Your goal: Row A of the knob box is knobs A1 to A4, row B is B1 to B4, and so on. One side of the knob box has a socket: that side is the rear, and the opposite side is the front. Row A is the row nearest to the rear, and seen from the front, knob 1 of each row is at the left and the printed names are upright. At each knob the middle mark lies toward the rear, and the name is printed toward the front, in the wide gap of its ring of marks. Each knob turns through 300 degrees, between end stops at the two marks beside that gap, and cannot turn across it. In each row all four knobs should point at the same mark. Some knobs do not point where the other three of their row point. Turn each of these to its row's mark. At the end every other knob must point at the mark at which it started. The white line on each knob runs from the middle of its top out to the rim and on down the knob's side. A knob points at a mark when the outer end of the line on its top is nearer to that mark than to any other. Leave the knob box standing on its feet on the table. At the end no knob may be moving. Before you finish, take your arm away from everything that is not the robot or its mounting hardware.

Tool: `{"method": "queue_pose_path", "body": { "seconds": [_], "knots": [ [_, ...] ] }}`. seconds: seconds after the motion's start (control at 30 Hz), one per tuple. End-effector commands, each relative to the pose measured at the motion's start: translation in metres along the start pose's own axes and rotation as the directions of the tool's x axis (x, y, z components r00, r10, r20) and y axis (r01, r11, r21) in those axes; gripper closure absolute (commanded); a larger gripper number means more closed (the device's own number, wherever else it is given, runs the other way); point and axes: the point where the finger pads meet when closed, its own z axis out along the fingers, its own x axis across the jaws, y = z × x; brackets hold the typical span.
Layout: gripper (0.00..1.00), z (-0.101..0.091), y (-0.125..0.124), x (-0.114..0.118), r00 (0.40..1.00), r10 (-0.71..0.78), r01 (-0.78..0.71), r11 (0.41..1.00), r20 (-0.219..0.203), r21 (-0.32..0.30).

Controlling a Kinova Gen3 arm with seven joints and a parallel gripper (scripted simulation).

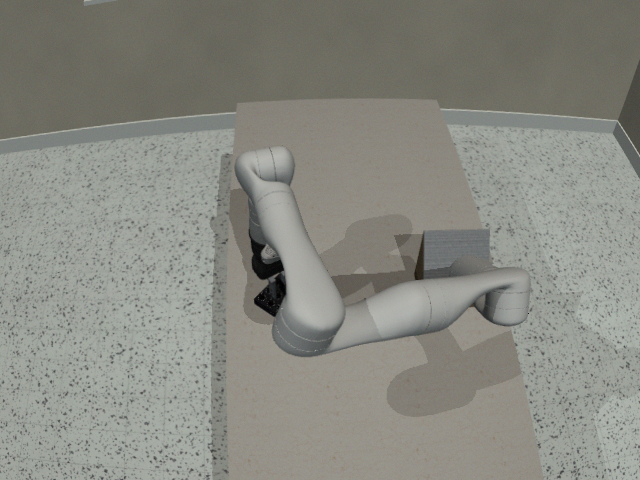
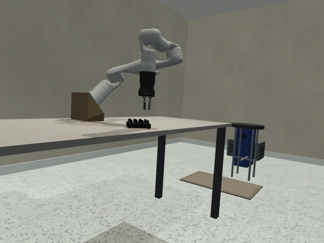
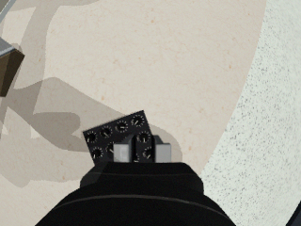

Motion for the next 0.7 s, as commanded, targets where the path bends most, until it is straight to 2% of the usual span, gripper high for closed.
{"method": "queue_pose_path", "body": {
  "seconds": [0.0, 0.67],
  "knots": [
    [0.54, -0.0010, 0.0004, 0.0002, 1.000, 0.000, 0.000, 1.000, -0.001, -0.002],
    [0.54, 0.0022, 0.0004, 0.0001, 1.000, 0.000, 0.000, 1.000, -0.001, -0.002]
  ]
}}
